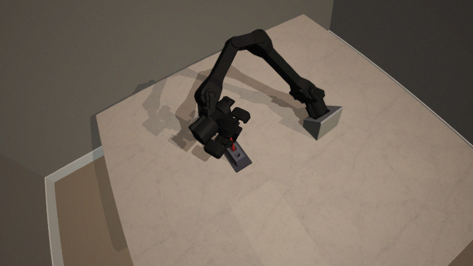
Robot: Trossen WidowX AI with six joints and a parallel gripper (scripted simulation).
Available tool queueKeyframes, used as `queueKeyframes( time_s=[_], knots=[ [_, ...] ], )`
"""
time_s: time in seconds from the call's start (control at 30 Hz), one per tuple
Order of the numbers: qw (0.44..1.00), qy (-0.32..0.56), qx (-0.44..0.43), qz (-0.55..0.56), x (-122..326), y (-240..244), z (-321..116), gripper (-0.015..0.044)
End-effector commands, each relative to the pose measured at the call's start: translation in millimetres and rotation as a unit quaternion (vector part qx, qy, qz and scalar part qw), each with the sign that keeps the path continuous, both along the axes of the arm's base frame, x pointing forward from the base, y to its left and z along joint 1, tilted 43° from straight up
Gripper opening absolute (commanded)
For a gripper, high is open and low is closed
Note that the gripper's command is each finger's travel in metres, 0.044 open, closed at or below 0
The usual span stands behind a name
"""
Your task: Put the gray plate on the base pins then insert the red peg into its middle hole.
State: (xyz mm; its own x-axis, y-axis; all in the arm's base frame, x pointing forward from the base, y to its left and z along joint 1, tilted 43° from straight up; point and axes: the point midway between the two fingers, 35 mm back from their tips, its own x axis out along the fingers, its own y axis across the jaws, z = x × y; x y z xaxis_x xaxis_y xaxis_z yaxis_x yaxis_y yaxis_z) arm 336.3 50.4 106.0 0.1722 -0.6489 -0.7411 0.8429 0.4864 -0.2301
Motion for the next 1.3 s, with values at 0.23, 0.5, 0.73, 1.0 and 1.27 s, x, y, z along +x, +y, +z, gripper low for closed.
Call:
queueKeyframes(
  time_s=[0.23, 0.5, 0.73, 1.0, 1.27],
  knots=[
    [1.000, 0.000, 0.000, 0.000, 0.1, 0.0, 0.1, 0.0026],
    [1.000, 0.000, 0.000, 0.000, 0.1, 0.0, 0.1, 0.0150],
    [1.000, 0.000, 0.000, 0.000, 0.0, 0.2, 0.2, 0.0150],
    [1.000, 0.004, -0.004, 0.004, -1.7, 4.8, 4.1, 0.0150],
    [1.000, 0.004, -0.005, 0.004, -4.4, 10.1, 7.9, 0.0150]
  ],
)
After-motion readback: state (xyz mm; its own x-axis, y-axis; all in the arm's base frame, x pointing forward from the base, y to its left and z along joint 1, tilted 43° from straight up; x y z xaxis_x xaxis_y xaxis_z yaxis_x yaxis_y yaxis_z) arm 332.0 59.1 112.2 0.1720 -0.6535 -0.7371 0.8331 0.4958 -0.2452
